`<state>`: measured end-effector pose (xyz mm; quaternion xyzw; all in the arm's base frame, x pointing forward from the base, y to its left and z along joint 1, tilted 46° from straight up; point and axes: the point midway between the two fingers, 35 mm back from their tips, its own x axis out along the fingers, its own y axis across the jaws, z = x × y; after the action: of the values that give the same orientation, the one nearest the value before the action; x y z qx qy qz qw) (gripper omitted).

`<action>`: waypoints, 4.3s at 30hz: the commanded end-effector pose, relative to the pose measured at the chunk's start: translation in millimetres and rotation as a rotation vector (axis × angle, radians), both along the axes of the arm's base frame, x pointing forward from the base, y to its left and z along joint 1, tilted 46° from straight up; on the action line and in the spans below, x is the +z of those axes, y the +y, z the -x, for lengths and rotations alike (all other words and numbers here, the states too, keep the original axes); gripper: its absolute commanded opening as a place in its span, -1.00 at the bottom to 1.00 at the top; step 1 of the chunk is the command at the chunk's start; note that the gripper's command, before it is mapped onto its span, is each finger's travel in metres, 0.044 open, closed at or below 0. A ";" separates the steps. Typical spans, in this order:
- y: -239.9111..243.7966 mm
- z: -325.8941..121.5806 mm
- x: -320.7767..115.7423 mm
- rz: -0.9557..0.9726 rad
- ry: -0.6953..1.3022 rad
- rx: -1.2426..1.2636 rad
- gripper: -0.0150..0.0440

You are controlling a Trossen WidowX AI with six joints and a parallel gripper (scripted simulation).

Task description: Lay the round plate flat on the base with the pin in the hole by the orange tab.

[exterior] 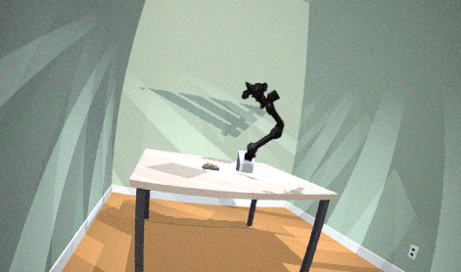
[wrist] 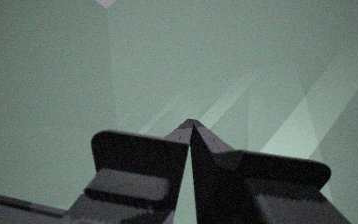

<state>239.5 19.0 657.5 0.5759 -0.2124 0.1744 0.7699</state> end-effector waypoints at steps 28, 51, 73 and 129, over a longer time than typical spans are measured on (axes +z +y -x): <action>48.6 -206.3 -416.0 0.944 1.035 0.479 -0.49; 68.1 -102.4 -618.0 0.938 1.177 1.387 -0.49; 104.8 -92.5 -648.2 0.936 1.176 1.388 -0.49; 86.2 -65.4 -606.0 0.921 1.188 1.392 -0.49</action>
<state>305.3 104.4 52.5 0.2122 0.6710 0.3349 0.6265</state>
